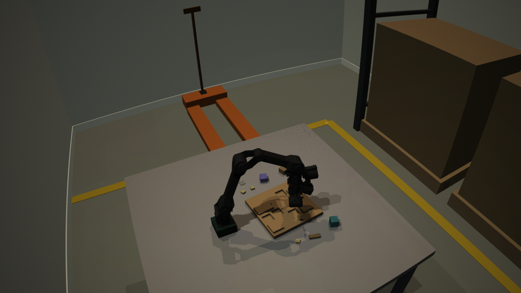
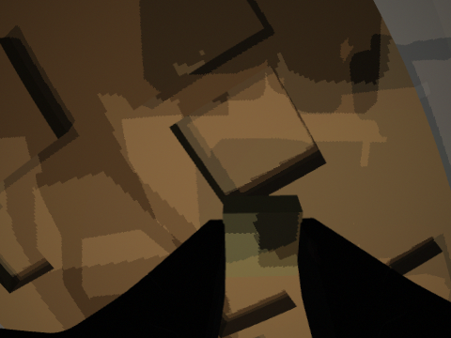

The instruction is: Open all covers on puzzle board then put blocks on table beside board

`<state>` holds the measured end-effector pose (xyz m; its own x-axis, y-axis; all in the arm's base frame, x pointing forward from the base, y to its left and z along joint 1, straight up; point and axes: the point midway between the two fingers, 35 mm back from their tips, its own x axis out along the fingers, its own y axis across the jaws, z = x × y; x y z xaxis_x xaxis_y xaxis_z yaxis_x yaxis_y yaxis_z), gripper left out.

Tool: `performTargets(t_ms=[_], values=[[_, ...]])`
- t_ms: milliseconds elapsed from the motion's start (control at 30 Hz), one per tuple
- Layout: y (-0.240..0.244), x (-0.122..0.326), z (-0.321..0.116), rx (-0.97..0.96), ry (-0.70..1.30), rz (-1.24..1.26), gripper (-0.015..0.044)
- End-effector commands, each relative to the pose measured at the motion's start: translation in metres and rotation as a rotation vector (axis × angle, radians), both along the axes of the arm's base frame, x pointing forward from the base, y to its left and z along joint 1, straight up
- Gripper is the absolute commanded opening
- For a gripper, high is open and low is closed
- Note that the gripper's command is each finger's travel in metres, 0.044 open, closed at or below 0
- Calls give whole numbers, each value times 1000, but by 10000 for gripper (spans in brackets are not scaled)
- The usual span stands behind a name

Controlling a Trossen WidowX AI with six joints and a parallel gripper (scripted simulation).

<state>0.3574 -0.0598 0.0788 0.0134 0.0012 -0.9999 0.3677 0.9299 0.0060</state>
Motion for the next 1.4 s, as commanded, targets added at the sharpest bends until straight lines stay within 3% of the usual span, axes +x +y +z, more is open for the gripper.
performTargets(t_ms=[0,233,1367], values=[[0,2,15,-2,-15,6,80],[-3,1,22,-2,-15,6,80],[-121,-60,21,-11,-10,6,80]])
